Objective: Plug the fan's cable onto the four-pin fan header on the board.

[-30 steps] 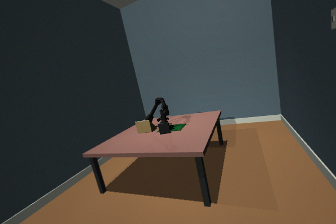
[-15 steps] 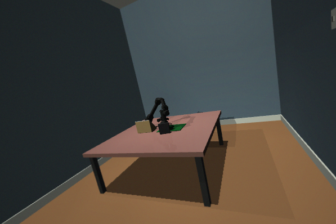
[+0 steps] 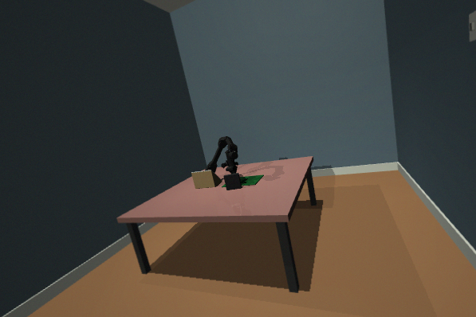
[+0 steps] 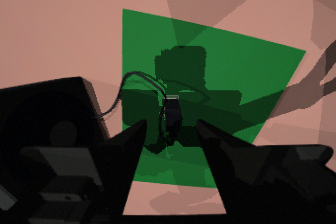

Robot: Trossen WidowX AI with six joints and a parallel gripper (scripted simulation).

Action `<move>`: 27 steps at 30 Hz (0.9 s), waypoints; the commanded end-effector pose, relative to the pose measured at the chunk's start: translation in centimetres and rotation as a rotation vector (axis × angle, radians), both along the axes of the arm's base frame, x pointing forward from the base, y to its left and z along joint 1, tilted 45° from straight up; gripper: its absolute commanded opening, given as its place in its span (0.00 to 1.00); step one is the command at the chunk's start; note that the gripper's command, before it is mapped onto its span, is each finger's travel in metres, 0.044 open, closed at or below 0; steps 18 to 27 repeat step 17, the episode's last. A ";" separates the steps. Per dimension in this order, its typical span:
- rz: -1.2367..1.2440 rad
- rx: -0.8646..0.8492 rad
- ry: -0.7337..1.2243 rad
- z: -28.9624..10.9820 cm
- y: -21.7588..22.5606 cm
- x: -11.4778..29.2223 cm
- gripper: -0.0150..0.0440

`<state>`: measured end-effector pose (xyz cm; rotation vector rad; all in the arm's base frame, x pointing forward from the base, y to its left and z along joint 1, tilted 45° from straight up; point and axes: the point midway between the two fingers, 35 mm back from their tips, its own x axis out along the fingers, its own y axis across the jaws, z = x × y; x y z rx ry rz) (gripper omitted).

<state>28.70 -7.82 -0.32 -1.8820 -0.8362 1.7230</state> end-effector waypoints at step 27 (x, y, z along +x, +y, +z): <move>0.007 -0.003 0.006 0.9 -0.3 -12.2 0.69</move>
